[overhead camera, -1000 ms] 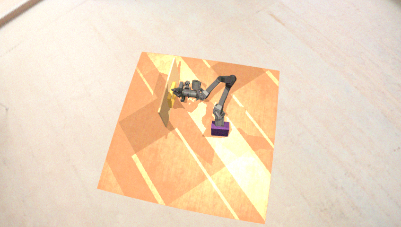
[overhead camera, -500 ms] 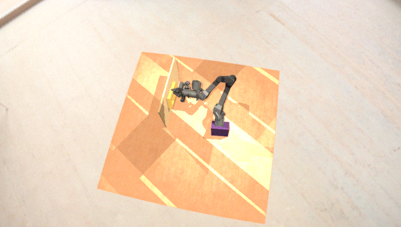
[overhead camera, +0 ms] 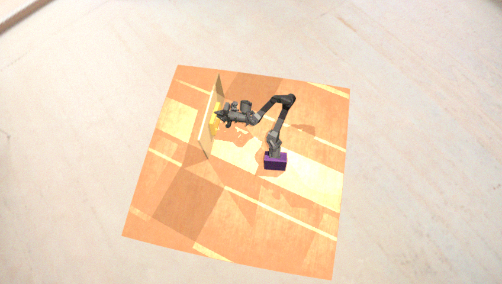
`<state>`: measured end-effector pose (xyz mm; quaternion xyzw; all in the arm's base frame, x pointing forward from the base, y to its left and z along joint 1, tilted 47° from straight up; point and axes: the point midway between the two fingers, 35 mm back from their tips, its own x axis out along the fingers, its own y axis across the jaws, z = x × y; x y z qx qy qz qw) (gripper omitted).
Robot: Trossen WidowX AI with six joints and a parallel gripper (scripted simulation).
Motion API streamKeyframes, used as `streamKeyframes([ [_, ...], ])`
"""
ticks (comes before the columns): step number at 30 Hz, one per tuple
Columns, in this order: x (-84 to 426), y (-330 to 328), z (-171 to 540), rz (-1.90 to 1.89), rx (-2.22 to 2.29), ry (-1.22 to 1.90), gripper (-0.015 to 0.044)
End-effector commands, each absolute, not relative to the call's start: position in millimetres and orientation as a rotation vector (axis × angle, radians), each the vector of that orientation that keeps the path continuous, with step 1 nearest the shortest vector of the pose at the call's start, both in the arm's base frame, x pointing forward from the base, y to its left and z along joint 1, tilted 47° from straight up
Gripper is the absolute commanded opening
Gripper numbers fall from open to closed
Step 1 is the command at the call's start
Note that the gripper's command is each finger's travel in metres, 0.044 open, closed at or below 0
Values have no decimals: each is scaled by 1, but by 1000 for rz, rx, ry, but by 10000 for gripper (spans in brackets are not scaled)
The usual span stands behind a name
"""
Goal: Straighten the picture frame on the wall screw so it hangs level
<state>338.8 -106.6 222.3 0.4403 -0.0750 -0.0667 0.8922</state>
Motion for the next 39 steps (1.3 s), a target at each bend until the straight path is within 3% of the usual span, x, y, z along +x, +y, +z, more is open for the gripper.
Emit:
streamKeyframes([
  [1, 339, -104, 224, -127, 907, -157, 0],
  [39, 339, -110, 218, -142, 912, -158, 0],
])
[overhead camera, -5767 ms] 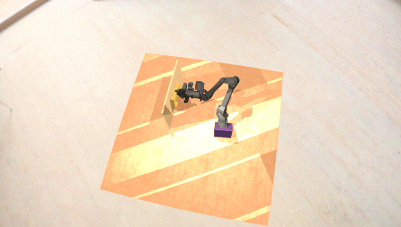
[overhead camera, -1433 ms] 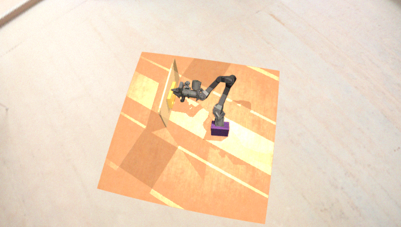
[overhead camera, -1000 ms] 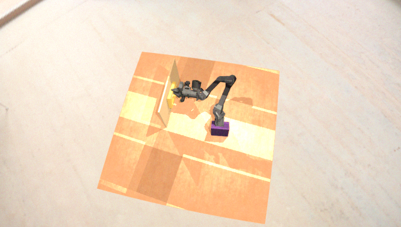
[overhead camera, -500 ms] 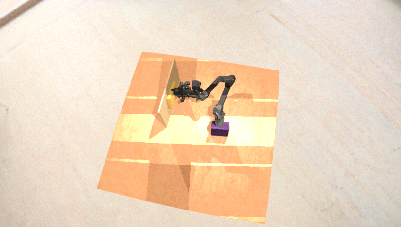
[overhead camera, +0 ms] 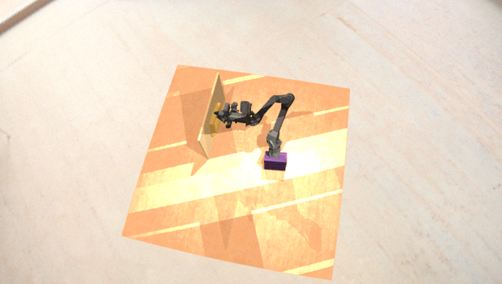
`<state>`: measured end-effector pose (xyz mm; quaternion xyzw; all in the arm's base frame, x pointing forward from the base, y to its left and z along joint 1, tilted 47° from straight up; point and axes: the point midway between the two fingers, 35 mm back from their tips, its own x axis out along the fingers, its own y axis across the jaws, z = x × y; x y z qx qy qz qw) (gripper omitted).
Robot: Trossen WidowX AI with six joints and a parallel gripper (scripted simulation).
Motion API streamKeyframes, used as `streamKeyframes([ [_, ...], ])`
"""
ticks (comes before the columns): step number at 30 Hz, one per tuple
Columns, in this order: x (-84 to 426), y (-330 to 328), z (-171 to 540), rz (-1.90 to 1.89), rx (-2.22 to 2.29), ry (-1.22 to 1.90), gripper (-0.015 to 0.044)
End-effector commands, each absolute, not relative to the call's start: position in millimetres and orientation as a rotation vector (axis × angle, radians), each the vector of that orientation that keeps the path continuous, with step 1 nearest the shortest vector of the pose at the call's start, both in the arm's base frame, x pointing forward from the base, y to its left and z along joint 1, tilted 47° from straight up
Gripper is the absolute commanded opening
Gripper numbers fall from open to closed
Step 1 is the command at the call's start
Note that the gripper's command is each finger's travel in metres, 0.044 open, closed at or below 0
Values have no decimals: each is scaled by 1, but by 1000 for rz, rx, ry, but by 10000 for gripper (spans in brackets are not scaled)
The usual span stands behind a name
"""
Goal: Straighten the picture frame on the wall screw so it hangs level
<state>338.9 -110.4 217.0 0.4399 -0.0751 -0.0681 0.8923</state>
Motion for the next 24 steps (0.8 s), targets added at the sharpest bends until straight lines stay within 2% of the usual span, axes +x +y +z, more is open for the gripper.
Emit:
streamKeyframes([
  [1, 339, -110, 218, -142, 912, -158, 0],
  [24, 339, -111, 215, -149, 807, -148, 0],
])
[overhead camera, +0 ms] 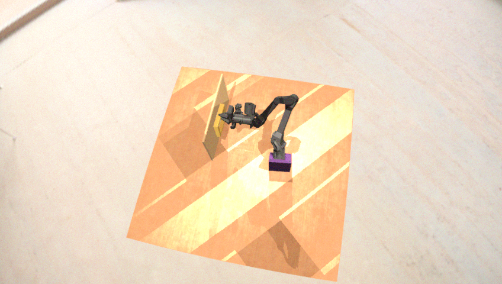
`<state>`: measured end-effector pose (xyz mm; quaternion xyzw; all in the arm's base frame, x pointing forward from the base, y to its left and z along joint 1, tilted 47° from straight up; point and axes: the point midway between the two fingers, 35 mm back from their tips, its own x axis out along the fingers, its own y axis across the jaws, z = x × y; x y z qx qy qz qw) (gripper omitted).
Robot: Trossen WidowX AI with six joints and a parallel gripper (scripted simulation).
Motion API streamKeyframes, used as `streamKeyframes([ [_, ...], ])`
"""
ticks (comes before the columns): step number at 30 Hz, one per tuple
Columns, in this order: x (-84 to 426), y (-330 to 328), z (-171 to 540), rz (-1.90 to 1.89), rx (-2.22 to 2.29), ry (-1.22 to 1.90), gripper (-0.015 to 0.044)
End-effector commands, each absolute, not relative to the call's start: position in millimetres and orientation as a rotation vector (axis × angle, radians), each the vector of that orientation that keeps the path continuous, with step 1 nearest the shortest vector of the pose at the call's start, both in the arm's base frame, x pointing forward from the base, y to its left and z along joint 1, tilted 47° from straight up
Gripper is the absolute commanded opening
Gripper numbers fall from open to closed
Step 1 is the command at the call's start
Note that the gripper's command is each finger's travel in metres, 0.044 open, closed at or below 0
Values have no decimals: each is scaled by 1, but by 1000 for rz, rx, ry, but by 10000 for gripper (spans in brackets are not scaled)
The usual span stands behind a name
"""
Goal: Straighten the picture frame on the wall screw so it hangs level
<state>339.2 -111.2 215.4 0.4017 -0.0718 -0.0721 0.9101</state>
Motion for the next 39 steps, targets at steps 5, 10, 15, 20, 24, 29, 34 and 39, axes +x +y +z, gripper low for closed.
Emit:
streamKeyframes([
  [5, 339, -112, 215, -150, 782, -146, 0],
  [10, 339, -112, 215, -152, 755, -144, 0],
  [15, 339, -112, 215, -154, 730, -143, 0],
  [20, 339, -112, 214, -154, 750, -143, 131],
  [24, 339, -112, 214, -154, 750, -143, 236],
  [29, 338, -112, 215, -154, 752, -143, 260],
  [34, 304, -110, 220, -146, 800, -147, 260],
  [39, 267, -103, 216, -137, 856, -151, 260],
])
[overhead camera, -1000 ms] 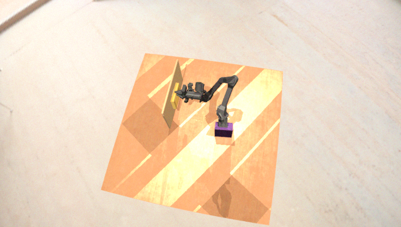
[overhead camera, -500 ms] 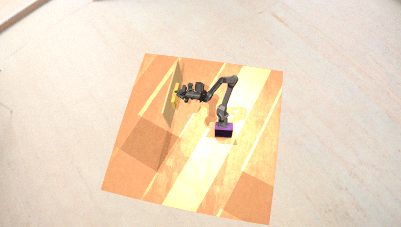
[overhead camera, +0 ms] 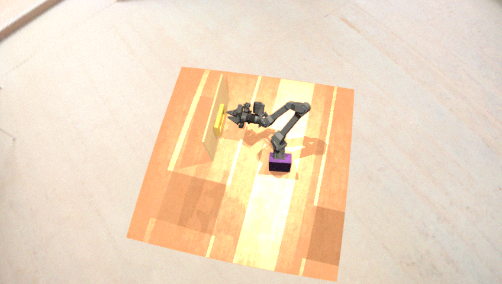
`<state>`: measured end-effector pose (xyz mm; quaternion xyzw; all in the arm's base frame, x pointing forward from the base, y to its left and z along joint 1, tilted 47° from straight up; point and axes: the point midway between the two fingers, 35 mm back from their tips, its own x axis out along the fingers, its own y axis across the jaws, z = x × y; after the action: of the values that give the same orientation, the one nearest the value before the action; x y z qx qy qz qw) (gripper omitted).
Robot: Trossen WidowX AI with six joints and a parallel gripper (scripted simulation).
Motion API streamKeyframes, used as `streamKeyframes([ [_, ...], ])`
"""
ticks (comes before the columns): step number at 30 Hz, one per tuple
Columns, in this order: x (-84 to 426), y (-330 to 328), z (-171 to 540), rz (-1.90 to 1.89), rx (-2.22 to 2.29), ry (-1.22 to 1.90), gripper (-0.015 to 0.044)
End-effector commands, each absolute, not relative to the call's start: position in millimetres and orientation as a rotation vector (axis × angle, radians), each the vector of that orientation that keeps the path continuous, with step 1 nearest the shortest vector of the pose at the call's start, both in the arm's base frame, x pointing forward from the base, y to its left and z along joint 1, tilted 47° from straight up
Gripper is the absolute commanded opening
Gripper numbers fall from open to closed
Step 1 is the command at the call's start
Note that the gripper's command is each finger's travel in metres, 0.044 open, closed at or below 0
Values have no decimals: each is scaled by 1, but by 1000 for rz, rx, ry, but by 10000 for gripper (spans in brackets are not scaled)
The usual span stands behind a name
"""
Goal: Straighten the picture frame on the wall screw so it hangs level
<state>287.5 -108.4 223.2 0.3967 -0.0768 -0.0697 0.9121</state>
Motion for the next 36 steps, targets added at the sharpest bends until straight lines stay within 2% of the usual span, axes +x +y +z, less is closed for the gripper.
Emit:
streamKeyframes([
  [1, 261, -101, 215, -135, 867, -151, 260],
  [5, 241, -96, 206, -129, 904, -153, 260],
  [10, 246, -94, 213, -134, 889, -161, 260],
  [19, 225, -47, 244, -130, 910, -152, 260],
  [36, 225, -47, 245, -130, 910, -152, 260],
])
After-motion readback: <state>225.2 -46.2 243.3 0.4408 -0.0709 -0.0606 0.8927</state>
